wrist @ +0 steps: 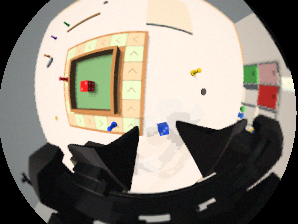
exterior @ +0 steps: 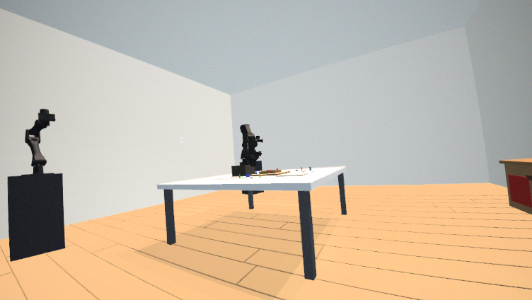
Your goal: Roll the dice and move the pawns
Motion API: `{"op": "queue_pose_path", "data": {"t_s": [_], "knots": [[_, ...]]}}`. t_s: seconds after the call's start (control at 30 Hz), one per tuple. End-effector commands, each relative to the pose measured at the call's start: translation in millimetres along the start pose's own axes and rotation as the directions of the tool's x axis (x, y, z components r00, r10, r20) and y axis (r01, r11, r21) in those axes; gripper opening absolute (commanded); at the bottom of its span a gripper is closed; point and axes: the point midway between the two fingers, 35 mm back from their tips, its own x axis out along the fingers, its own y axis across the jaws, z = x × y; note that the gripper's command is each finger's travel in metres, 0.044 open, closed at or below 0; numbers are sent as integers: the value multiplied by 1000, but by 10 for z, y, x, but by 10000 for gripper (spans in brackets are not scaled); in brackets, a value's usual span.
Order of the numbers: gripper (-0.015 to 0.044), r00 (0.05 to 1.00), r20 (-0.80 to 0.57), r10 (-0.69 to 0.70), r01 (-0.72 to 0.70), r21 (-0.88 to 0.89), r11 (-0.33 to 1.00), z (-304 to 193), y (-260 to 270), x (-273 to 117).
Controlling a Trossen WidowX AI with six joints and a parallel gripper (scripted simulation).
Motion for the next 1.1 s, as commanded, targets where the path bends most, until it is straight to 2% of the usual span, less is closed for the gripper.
{"op": "queue_pose_path", "data": {"t_s": [0.0, 1.07], "knots": [[275, 999, -33, 21, -23, -63, 998, -442, -183, 96], [275, 999, -34, 21, -24, -66, 998, -477, -234, 619]]}}
